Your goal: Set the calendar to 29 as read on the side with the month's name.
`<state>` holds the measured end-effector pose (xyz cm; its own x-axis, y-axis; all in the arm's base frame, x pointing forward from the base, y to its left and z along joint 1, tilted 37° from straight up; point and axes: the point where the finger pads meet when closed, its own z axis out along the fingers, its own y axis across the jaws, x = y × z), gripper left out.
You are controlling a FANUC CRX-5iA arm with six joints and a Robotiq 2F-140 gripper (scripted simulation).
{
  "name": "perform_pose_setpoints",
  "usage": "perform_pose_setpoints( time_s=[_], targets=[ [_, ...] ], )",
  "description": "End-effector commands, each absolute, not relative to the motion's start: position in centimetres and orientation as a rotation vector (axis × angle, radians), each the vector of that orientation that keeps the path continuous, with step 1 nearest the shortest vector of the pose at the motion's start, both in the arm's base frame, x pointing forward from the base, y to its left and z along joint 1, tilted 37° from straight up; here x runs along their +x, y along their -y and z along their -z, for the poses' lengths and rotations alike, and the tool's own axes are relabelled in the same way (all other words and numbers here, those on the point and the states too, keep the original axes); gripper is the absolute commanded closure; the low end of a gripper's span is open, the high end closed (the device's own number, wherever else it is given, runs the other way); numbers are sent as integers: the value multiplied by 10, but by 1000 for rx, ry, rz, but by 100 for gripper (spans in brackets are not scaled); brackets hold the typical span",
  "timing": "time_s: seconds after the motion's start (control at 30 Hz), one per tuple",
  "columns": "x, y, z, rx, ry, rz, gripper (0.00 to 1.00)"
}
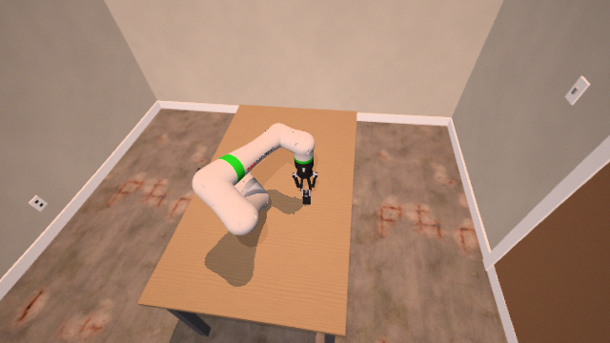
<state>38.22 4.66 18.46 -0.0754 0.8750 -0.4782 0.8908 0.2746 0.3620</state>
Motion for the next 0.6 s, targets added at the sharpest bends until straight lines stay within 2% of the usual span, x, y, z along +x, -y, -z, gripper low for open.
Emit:
perform_pose_setpoints(
  time_s=[0.0,0.57],
  targets=[
    [385,-45,-180,1586,-1931,32,83],
    [387,-44,-178,1586,-1931,32,83]
  ],
)
